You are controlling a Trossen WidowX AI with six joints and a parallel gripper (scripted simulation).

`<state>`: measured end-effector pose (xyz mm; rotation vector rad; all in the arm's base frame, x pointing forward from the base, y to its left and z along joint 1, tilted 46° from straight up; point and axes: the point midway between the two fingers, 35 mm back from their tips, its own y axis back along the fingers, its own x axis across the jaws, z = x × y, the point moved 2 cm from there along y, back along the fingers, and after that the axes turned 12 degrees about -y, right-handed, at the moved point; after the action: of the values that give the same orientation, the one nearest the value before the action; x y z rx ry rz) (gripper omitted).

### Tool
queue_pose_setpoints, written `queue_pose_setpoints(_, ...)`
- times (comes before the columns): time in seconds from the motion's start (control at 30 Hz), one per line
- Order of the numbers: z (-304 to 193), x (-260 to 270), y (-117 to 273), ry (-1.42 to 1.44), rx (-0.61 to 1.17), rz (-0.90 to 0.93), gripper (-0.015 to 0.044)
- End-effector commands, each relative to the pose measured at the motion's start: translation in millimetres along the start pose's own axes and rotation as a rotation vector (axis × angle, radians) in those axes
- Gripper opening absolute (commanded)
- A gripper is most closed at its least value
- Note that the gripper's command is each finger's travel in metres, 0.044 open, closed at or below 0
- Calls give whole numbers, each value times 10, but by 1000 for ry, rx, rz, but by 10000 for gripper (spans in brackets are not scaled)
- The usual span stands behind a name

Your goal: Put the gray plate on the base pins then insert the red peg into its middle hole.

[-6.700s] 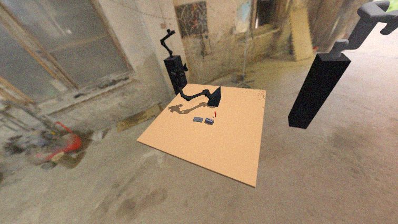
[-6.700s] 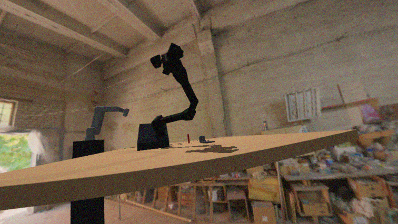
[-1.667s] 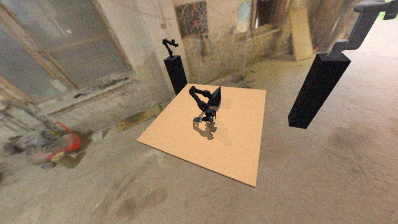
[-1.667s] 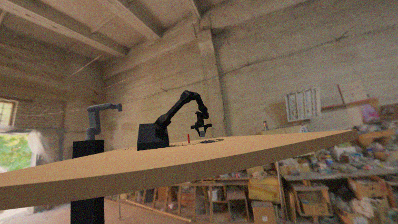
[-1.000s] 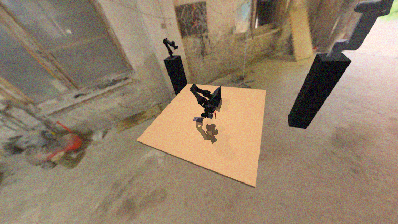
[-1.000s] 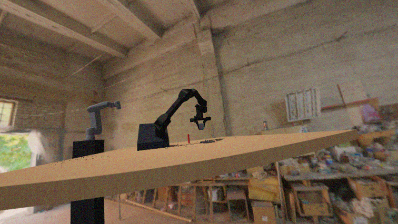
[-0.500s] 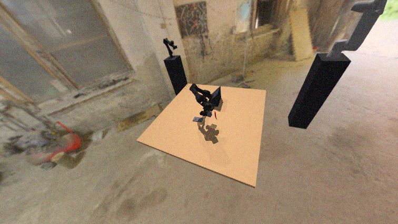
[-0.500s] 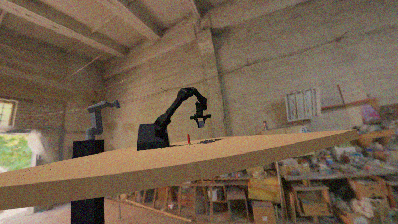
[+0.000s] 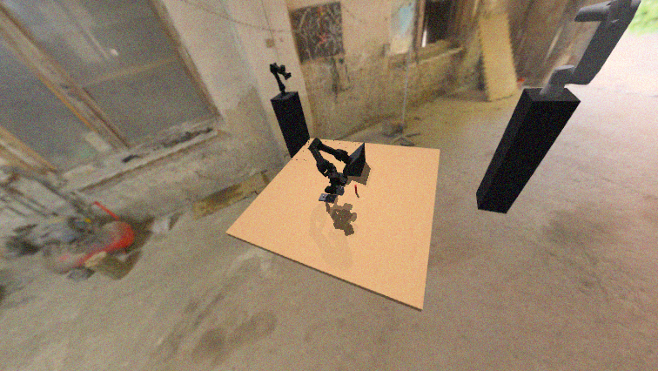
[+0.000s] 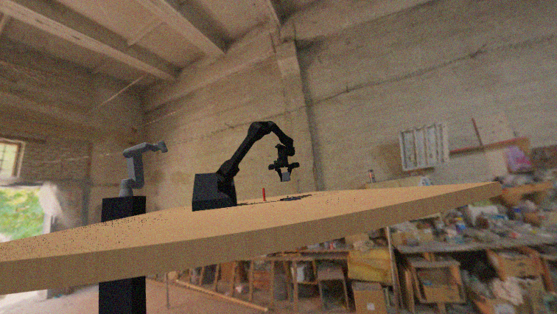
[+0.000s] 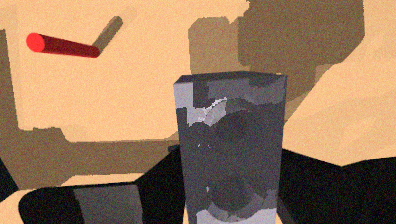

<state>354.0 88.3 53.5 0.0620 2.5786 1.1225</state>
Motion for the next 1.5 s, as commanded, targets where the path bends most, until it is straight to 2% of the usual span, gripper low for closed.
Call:
queue_pose_setpoints(0.0, -108, -38, -45, 16, 0, -5, 0)
queue_pose_setpoints(1.1, -1031, -125, -502, 152, 27, -10, 0)
queue_pose_setpoints(1.47, -1052, -124, -511, 154, 28, -10, 0)
